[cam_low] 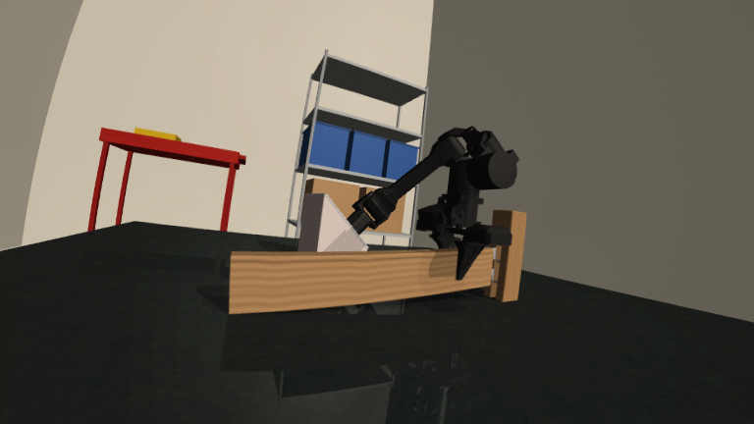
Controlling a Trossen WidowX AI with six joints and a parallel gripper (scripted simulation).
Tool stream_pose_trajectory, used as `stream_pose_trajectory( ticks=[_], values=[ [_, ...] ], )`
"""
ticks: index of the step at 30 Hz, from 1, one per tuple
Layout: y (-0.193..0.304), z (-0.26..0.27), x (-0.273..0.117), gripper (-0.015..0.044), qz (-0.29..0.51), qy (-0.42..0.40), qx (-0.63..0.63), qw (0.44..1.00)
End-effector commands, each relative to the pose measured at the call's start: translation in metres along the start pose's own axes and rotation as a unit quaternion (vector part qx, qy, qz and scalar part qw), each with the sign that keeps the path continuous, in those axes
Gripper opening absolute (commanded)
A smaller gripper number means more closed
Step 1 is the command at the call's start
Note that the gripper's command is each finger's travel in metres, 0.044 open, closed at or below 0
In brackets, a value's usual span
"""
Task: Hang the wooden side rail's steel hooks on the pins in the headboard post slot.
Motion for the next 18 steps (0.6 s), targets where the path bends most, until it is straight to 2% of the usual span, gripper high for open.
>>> stream_pose_trajectory(
  ticks=[1,18],
  values=[
    [0.0014,0.0017,-0.0046,0.0,-0.002,-0.007,0.0,1.0],
    [0.0029,0.004,-0.0056,0.0,-0.002,-0.007,0.0,1.0]
  ],
)
Point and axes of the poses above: the point midway between the two fingers, 35 mm back from their tips, its own x axis out along the fingers, its own z axis across the jaws, y = z × x, the point moved 3 cm from there along -x, back along the fingers, and after that the axes turned 12 degrees about -x, right-handed, at the moved point
